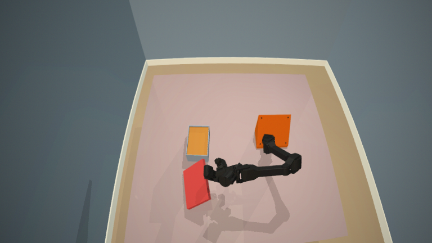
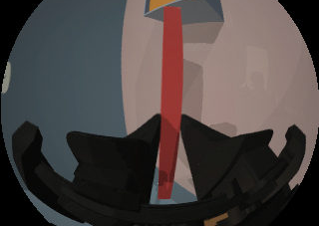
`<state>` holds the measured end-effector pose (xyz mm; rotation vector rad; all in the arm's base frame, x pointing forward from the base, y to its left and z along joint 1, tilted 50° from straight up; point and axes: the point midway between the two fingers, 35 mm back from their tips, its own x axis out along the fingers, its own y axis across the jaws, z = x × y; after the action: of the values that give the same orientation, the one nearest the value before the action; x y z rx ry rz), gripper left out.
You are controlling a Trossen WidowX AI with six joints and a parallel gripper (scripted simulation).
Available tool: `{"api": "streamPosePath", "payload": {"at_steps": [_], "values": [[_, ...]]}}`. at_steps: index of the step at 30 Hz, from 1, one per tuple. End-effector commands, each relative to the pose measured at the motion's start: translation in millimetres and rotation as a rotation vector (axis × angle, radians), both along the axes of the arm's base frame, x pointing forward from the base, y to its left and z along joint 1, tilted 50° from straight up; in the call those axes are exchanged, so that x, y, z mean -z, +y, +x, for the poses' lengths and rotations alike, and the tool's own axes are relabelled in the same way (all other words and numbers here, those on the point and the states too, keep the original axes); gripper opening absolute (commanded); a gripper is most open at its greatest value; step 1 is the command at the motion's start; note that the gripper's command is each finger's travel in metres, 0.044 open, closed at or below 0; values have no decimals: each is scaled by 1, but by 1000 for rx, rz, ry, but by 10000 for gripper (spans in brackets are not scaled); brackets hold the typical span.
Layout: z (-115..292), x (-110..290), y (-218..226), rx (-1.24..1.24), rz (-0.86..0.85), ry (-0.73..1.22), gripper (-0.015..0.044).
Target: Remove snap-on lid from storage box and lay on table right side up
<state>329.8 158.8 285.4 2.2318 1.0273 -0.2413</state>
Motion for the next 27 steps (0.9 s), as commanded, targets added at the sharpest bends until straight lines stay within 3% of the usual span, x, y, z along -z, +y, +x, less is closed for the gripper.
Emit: {"api": "streamPosePath", "payload": {"at_steps": [1, 27], "values": [[1, 2, 1, 12, 1, -1, 0], [-2, 15, 16, 12, 3, -1, 0]]}}
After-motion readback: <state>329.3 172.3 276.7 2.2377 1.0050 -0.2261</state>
